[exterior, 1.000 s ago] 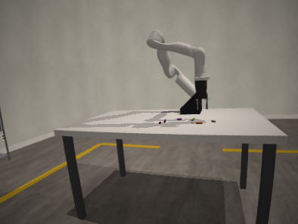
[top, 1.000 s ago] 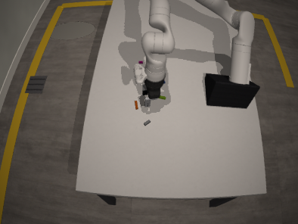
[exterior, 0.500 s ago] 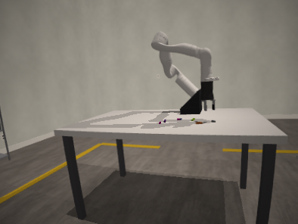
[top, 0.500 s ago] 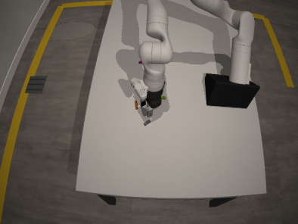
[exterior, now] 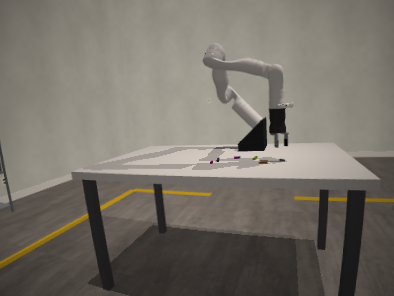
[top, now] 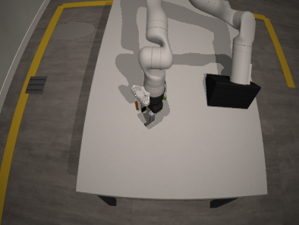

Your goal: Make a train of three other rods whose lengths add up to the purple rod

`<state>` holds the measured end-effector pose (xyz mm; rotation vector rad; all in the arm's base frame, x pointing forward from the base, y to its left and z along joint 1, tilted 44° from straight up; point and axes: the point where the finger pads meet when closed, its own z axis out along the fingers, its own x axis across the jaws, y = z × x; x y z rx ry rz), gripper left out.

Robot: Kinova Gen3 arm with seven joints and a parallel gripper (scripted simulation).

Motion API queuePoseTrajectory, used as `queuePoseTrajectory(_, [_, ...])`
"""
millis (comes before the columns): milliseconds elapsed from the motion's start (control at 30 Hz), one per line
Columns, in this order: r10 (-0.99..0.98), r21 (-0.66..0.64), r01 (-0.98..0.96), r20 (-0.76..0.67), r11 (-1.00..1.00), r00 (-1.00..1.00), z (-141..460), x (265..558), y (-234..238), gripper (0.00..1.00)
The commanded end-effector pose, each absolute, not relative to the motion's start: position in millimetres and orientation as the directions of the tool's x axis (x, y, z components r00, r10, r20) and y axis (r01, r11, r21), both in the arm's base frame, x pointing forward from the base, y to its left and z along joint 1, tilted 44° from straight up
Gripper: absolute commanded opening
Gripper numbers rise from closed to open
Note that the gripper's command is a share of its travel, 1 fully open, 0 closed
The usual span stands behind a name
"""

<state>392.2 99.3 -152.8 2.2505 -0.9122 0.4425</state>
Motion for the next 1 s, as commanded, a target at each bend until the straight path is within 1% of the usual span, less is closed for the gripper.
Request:
queuePoseTrajectory(0, [-0.485, 0.455, -0.707, 0.518, -0.542, 0.705, -154.5, 391.4, 100.7, 1.00])
queuePoseTrajectory(267, [-0.483, 0.457, -0.704, 0.516, -0.544, 0.708, -155.0, 391.2, 101.0, 1.00])
queuePoseTrajectory(300, [-0.483, 0.457, -0.704, 0.516, -0.544, 0.708, -155.0, 391.2, 101.0, 0.54])
queuePoseTrajectory(967, [-0.483, 0.457, -0.704, 0.516, -0.544, 0.708, -155.0, 391.2, 101.0, 0.54])
